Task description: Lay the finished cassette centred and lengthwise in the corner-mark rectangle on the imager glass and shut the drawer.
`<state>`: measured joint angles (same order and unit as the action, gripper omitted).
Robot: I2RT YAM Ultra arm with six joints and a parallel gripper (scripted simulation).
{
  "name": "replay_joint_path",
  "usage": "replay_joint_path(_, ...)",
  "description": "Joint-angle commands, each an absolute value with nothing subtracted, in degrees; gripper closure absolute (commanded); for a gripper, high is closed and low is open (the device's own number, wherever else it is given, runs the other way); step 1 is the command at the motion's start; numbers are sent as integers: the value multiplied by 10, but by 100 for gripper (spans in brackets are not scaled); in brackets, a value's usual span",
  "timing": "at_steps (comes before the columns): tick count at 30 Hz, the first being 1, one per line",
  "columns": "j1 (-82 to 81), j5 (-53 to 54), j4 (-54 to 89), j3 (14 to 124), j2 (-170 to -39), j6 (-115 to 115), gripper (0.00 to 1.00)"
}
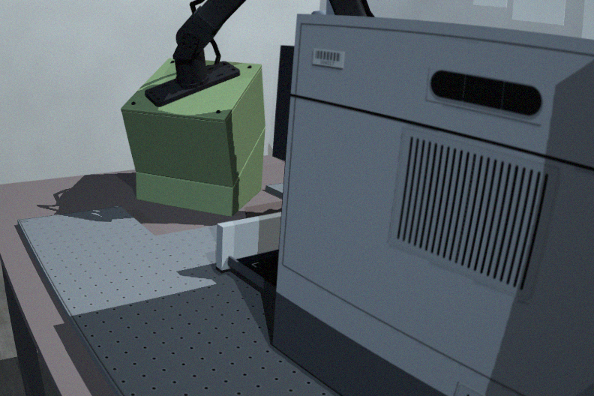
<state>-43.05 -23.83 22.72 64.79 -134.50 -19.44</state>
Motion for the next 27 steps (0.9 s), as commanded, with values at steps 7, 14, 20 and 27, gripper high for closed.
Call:
replay_joint_path(7, -448, -235, 260, 650, -1311, -208, 100)
replay_joint_path(14, -452, -235, 270, 657, -1304, -212, 100)
replay_joint_path(20, -446, -238, 263, 652, -1314, -208, 100)
replay_joint_path(27, -413, -244, 251, 622, -1284, -103, 100)
